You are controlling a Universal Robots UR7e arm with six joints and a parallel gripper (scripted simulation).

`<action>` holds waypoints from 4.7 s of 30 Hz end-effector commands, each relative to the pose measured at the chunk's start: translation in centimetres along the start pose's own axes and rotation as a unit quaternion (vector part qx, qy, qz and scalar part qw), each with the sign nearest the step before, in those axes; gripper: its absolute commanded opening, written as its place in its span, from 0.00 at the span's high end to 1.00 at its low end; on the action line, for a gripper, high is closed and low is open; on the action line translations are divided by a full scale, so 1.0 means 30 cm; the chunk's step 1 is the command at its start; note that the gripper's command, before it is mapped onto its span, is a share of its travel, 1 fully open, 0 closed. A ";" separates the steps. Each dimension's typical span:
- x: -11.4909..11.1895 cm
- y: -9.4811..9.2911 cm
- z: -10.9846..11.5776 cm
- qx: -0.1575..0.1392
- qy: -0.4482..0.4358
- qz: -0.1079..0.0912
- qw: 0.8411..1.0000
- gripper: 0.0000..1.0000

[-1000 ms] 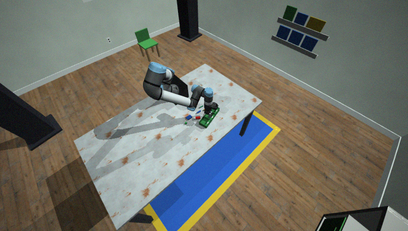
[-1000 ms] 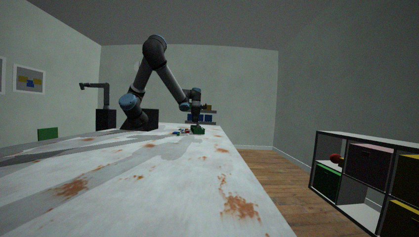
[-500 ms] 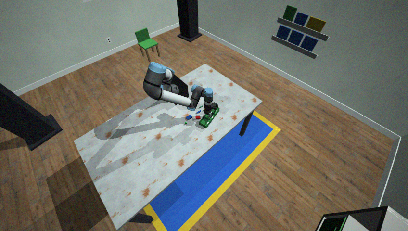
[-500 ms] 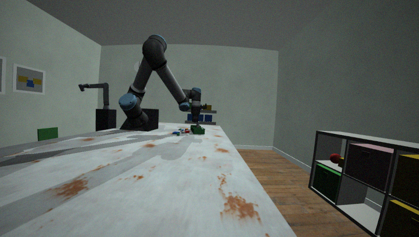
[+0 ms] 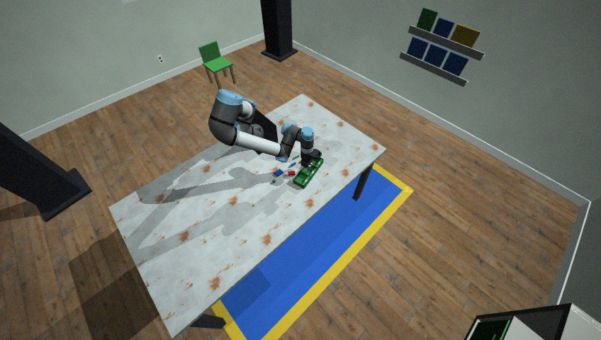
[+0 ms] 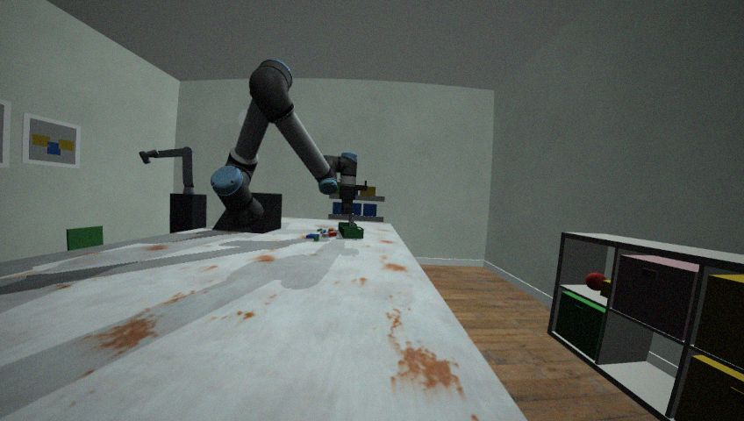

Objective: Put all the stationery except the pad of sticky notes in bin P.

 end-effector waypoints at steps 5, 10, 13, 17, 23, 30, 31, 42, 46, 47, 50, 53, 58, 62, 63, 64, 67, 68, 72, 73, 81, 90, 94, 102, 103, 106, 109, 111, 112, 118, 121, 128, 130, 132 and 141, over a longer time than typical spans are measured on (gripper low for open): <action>0.000 0.034 -0.001 0.000 0.000 0.000 1.000 0.69; 0.000 0.065 -0.001 0.000 0.000 0.000 1.000 0.69; 0.000 0.105 -0.001 0.000 0.000 0.000 1.000 0.69; 0.000 0.129 -0.001 0.000 0.000 0.000 1.000 0.69; -0.016 0.129 -0.002 0.000 0.000 0.000 1.000 0.69; -0.133 0.129 -0.010 0.000 0.000 0.000 1.000 0.69; -0.149 0.129 -0.011 0.000 0.000 0.000 1.000 0.69; -0.280 0.129 -0.019 0.000 0.000 0.000 1.000 0.69; -0.280 0.129 -0.019 0.000 0.000 0.000 1.000 0.69; -0.280 0.129 -0.019 0.000 0.000 0.000 1.000 0.69; -0.280 0.111 -0.019 0.000 0.000 0.000 1.000 0.69; -0.280 0.093 -0.019 0.000 0.000 0.000 1.000 0.69; -0.280 0.058 -0.019 0.000 0.000 0.000 1.000 0.69; -0.280 0.022 -0.019 0.000 0.000 0.000 1.000 0.69; -0.280 0.013 -0.019 0.000 0.000 0.000 1.000 0.69; -0.280 0.004 -0.019 0.000 0.000 0.000 1.000 0.69; -0.280 -0.022 -0.019 0.000 0.000 0.000 1.000 0.69; -0.280 -0.031 -0.019 0.000 0.000 0.000 1.000 0.69; -0.280 -0.046 -0.019 0.000 0.000 0.000 1.000 0.69; -0.280 -0.046 -0.019 0.000 0.000 0.000 1.000 0.69; -0.280 -0.046 -0.019 0.000 0.000 0.000 1.000 0.69; -0.280 -0.046 -0.019 0.000 0.000 0.000 1.000 0.69; -0.280 -0.046 -0.019 0.000 0.000 0.000 1.000 0.69; -0.280 -0.046 -0.019 0.000 0.000 0.000 1.000 0.69; -0.280 -0.046 -0.019 0.000 0.000 0.000 1.000 0.69; -0.280 -0.046 -0.019 0.000 0.000 0.000 1.000 0.69; -0.280 -0.046 -0.019 0.000 0.000 0.000 1.000 0.69; -0.280 -0.046 -0.019 0.000 0.000 0.000 1.000 0.69; -0.280 -0.046 -0.019 0.000 0.000 0.000 1.000 0.69; -0.280 -0.046 -0.019 0.000 0.000 0.000 1.000 0.69; -0.280 -0.042 -0.019 0.000 0.000 0.000 1.000 0.69; -0.280 -0.015 -0.019 0.000 0.000 0.000 1.000 0.69; -0.280 -0.006 -0.019 0.000 0.000 0.000 1.000 0.69; -0.280 0.003 -0.019 0.000 0.000 0.000 1.000 0.69; -0.280 0.034 -0.019 0.000 0.000 0.000 1.000 0.69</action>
Point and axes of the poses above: the point where the finger pads meet when closed, its own y axis back along the fingers, its own x axis across the jaws, z = x × y, the point moved 7 cm from there along y, back along the fingers, and after that the axes turned 6 degrees about y, right-handed, at the moved point
